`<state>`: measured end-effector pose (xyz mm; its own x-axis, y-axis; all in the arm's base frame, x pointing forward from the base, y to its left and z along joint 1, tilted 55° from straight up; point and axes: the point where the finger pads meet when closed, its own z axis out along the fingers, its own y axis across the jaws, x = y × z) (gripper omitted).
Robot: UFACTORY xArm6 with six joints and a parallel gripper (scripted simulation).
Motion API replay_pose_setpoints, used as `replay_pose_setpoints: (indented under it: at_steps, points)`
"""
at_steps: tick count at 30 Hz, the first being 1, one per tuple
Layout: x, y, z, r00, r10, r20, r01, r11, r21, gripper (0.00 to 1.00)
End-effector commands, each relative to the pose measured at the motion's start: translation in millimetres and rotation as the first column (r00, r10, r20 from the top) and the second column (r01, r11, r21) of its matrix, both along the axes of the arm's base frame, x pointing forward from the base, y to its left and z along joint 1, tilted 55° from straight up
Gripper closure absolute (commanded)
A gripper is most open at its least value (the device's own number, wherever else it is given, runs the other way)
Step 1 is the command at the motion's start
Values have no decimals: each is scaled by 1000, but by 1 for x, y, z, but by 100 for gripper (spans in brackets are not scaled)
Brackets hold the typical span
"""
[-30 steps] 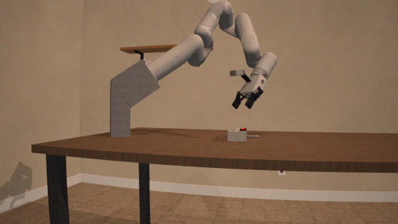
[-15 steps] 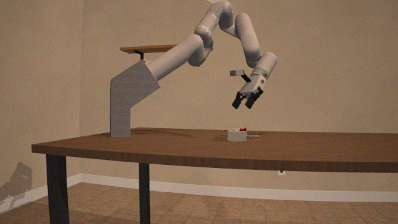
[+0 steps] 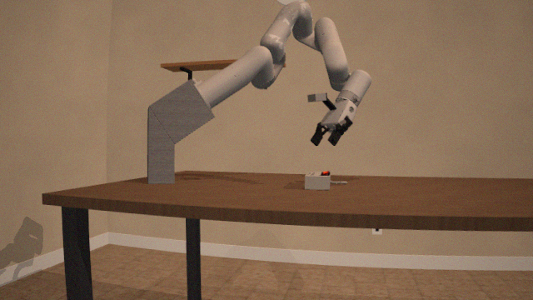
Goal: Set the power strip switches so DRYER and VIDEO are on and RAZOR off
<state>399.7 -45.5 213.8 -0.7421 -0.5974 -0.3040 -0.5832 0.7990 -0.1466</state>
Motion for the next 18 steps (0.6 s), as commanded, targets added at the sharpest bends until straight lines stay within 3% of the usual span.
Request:
replay_pose_setpoints:
  at_steps: [1, 4, 7, 9, 12, 14, 15, 18]
  points:
    - [0, 0, 1, 1000, -3, 2, 3, 1000, 3, 0]
    - [-4, -1, -1, 999, -38, 1, 38, 998, 56, 0]
    - [-13, -2, -3, 993, -119, 2, 117, 976, 183, 0]
    - [-13, -2, -3, 993, -119, 2, 117, 976, 183, 0]
    - [-18, -2, -2, 981, -193, 8, 182, 937, 298, 0]
    - [-18, -2, -2, 981, -193, 8, 182, 937, 298, 0]
    - [-20, -3, 0, 972, -233, 13, 213, 908, 360, 0]
    - [-20, -3, 0, 972, -233, 13, 213, 908, 360, 0]
